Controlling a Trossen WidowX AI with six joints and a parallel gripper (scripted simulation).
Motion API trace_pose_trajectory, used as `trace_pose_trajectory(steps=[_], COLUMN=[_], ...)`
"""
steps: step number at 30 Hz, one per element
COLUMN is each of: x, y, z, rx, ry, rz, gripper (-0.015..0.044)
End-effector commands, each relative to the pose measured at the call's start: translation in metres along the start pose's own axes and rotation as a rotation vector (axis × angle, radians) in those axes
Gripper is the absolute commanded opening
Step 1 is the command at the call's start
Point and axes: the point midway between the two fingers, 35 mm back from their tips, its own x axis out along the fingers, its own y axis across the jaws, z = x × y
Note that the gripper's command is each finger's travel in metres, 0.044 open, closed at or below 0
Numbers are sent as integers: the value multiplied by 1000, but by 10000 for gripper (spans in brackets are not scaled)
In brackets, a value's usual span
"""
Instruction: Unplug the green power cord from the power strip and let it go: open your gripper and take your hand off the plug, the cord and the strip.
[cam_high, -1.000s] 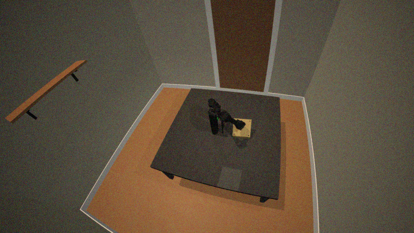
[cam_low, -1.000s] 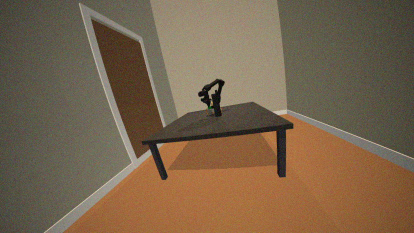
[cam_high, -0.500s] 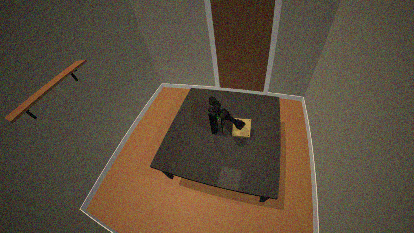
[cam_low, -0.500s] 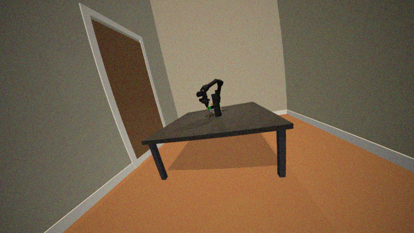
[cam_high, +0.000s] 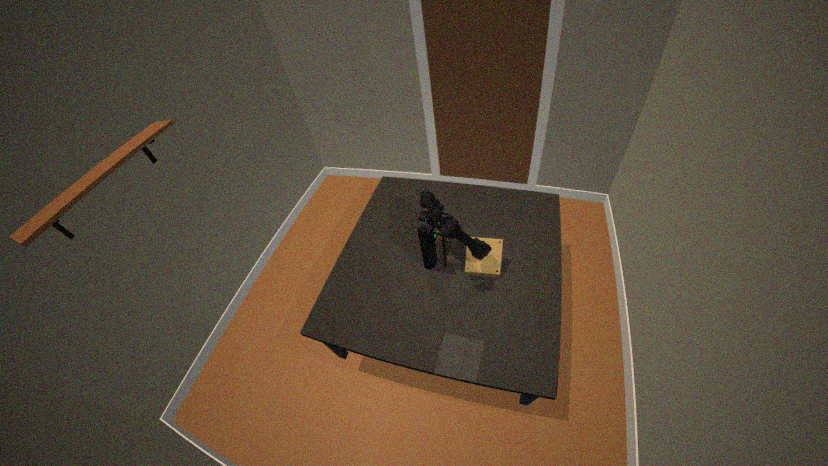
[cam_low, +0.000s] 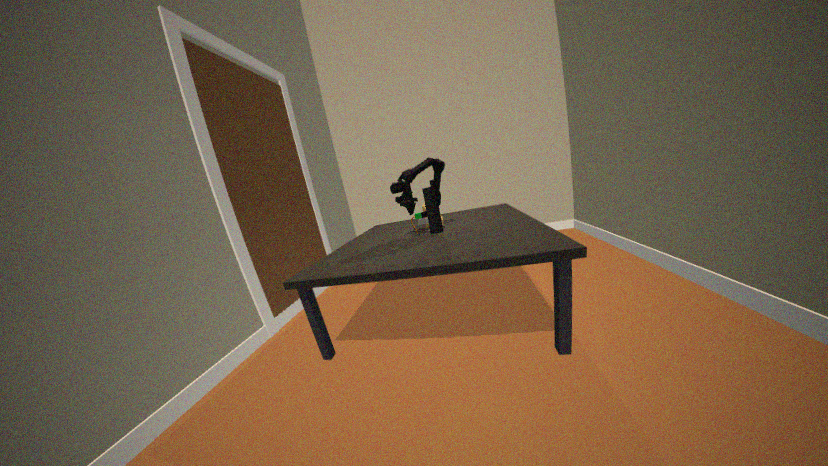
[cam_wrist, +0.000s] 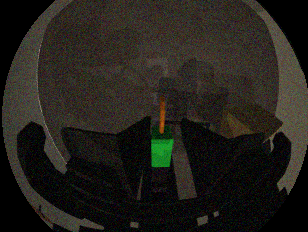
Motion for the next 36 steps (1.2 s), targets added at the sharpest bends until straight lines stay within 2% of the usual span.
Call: trace_pose_trajectory(steps=[1, 13, 36], x=[0, -6, -6], y=[0, 0, -2], z=[0, -3, -38], rx=[2, 0, 1], ry=[1, 3, 6], rz=[0, 2, 1], gripper=[160, 160, 160])
